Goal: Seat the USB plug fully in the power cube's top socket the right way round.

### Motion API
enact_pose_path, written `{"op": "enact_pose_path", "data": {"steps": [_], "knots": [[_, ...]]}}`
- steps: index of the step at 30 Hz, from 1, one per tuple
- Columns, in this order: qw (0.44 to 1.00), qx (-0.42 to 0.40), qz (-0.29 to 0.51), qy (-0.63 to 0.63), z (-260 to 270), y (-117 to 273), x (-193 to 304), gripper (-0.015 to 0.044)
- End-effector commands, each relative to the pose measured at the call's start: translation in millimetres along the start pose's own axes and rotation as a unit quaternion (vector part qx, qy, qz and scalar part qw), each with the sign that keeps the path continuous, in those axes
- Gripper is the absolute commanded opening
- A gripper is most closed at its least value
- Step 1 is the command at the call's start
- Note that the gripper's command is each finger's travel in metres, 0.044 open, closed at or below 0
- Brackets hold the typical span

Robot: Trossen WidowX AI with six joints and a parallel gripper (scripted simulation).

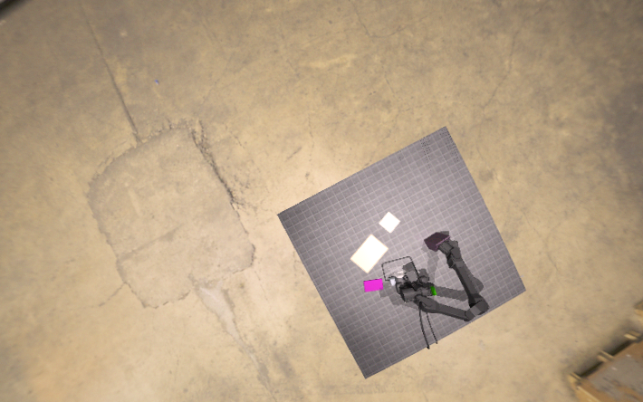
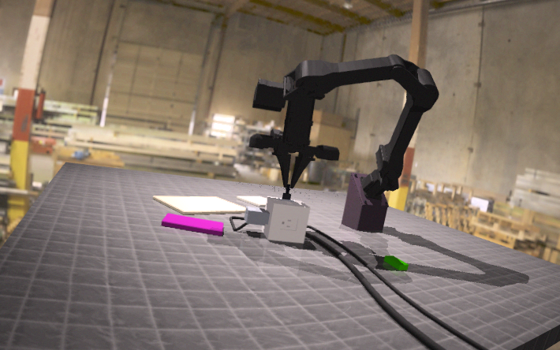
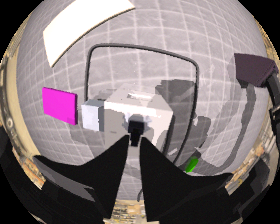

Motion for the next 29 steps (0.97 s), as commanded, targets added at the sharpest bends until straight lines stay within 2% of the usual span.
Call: {"op": "enact_pose_path", "data": {"steps": [1, 29], "knots": [[1.0, -0.001, 0.0, 0.0, 0, 0, 0, 0.0095], [1.0, -0.001, 0.0, 0.0, 0, 11, 1, 0.0095]]}}
Point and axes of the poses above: the point midway between the two fingers, 35 mm back from their tips, its own y axis back along the fingers, its own z axis across the jaws, x = y × z, the point moved 8 cm from there along y, back along the fingers, and after that the axes turned 4 degrees about -y, right-handed, at the moved point
